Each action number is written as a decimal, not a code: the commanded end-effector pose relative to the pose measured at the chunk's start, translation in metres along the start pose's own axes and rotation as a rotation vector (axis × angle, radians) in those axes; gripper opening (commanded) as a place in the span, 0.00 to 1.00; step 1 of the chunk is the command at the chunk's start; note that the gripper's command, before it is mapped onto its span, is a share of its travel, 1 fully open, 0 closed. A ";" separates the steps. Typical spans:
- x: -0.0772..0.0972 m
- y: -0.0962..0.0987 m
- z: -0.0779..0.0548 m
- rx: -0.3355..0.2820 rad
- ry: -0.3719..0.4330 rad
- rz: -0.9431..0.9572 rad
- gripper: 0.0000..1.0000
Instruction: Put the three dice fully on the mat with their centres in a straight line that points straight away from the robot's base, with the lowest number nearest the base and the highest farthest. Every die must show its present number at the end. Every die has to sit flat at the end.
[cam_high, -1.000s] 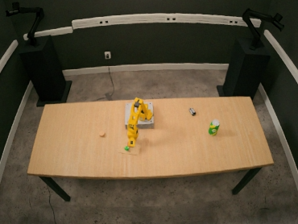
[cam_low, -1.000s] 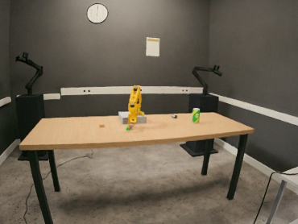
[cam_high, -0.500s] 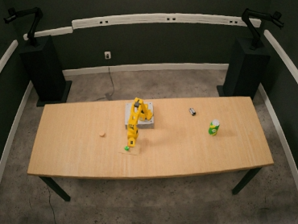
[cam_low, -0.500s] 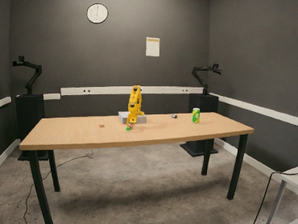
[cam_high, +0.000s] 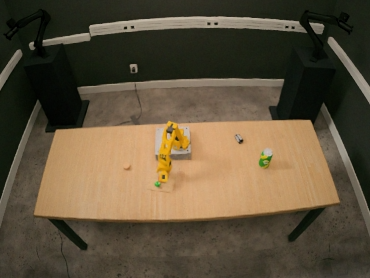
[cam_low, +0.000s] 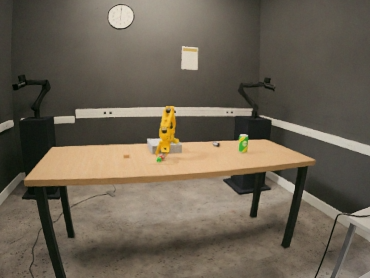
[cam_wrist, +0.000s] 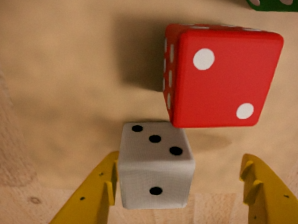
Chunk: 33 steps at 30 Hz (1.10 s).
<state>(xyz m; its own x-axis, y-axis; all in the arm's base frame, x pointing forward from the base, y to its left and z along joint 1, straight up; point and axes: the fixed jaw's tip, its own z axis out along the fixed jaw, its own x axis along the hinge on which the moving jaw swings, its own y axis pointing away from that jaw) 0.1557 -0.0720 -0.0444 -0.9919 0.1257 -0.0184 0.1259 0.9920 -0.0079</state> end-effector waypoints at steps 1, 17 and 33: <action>0.004 0.001 0.002 -0.007 0.017 -0.001 0.33; 0.001 -0.001 -0.034 -0.007 0.017 -0.001 0.33; 0.003 0.000 -0.057 -0.007 0.017 -0.001 0.33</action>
<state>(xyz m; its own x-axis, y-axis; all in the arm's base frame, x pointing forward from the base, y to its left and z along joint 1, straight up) 0.1500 -0.0690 0.0089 -0.9920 0.1258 0.0133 0.1259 0.9920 0.0036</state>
